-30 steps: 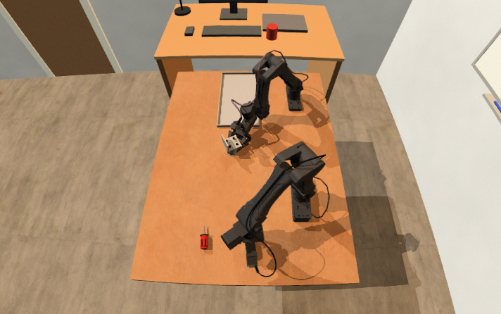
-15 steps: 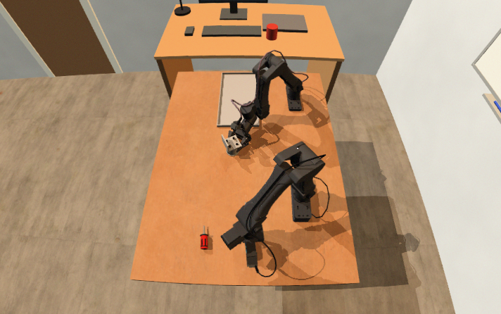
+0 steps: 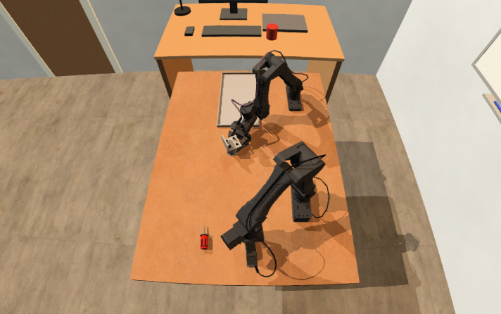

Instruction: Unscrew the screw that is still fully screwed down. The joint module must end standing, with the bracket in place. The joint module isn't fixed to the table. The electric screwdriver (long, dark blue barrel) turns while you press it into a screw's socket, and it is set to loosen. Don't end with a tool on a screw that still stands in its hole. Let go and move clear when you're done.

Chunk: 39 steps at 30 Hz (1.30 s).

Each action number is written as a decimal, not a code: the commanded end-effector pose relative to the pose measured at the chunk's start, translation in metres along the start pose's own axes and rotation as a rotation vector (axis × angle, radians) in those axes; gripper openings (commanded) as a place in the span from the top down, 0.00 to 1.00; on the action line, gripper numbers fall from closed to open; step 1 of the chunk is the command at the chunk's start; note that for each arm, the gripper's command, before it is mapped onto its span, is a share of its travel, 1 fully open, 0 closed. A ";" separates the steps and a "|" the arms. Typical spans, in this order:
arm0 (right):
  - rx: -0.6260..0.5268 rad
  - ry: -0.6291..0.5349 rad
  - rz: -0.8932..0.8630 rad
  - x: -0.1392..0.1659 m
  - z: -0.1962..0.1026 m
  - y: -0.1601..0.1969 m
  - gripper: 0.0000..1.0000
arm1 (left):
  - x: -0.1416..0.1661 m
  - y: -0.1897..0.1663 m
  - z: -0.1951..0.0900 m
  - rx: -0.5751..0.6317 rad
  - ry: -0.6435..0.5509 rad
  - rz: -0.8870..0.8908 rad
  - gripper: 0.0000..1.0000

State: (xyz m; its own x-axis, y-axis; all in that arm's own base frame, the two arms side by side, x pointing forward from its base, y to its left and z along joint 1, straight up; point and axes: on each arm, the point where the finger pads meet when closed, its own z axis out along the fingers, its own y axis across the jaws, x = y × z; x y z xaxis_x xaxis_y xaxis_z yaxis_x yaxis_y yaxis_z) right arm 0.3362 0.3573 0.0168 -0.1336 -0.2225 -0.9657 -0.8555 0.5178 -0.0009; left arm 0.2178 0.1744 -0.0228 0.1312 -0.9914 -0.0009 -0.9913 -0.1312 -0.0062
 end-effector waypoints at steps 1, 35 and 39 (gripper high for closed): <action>-0.013 0.044 0.020 0.016 -0.002 0.006 0.41 | -0.002 0.007 -0.005 -0.005 -0.013 -0.003 0.35; -0.013 0.044 0.020 0.016 -0.002 0.006 0.41 | -0.001 0.009 -0.004 -0.012 -0.010 -0.003 0.45; -0.013 0.044 0.020 0.016 -0.002 0.006 0.41 | -0.001 0.009 -0.004 -0.012 -0.010 -0.003 0.45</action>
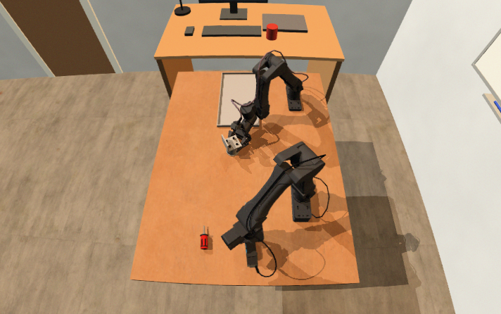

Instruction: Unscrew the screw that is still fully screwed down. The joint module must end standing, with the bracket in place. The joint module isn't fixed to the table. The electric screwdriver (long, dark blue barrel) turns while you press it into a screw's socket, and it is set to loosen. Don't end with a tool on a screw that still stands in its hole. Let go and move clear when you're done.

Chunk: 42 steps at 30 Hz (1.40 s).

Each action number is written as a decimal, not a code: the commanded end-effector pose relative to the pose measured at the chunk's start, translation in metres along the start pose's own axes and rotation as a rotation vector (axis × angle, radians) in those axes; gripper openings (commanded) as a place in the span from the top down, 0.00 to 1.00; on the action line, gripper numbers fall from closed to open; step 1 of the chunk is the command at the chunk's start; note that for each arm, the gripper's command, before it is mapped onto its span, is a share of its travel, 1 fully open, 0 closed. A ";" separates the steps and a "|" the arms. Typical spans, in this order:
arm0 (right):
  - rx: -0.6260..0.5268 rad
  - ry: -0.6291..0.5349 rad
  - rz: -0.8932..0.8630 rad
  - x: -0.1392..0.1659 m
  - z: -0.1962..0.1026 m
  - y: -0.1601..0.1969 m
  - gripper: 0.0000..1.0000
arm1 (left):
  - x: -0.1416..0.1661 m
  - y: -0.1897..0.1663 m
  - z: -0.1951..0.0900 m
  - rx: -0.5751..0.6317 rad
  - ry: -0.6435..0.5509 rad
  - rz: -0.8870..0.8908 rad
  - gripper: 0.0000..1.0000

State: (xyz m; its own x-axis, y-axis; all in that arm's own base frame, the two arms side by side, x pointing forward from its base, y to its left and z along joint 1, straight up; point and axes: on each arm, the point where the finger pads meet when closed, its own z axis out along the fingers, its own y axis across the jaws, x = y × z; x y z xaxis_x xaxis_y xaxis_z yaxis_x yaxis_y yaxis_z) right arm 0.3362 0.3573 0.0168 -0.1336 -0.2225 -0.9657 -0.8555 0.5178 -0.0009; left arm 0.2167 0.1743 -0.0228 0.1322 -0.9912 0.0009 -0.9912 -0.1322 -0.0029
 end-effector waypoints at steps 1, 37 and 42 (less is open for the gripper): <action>-0.013 0.044 0.020 0.016 -0.002 0.006 0.41 | -0.001 0.008 -0.004 -0.009 -0.012 -0.002 0.45; -0.013 0.044 0.020 0.016 -0.002 0.006 0.41 | -0.001 0.007 -0.004 -0.004 -0.015 -0.002 0.55; -0.013 0.044 0.020 0.016 -0.002 0.006 0.41 | -0.001 0.007 -0.004 -0.004 -0.015 -0.002 0.56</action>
